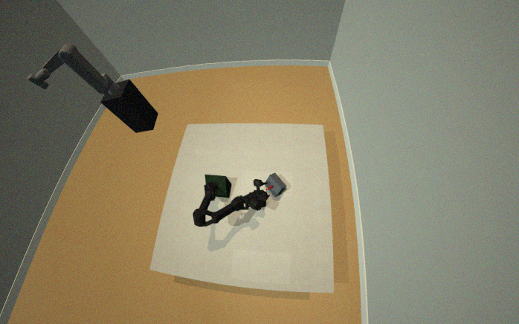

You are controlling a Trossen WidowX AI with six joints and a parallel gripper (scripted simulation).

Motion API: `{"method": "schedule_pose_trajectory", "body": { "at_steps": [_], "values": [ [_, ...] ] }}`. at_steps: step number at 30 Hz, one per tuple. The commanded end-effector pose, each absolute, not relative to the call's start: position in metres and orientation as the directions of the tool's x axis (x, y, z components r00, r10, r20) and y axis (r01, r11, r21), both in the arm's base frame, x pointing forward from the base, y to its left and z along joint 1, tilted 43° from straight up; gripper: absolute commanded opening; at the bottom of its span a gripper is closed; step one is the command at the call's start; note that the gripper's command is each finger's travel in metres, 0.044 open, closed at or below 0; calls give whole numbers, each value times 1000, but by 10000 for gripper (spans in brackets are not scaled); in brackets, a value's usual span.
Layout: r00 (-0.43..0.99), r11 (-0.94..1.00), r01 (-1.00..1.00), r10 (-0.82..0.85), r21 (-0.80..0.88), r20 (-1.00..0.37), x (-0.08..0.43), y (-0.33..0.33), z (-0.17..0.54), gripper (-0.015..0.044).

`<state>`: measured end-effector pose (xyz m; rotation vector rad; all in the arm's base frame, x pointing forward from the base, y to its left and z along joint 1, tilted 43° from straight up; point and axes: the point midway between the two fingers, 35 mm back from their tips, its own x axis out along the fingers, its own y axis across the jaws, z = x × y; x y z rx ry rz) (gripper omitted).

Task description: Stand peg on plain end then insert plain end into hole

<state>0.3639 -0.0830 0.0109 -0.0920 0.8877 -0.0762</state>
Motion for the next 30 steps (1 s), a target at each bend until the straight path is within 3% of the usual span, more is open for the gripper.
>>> {"method": "schedule_pose_trajectory", "body": {
  "at_steps": [1, 30],
  "values": [
    [634, 993, 24, -102, -113, -766, 362, -82, 17, 440],
    [631, 994, 25, -101, -110, -769, 344, -80, 42, 440]
  ]
}}
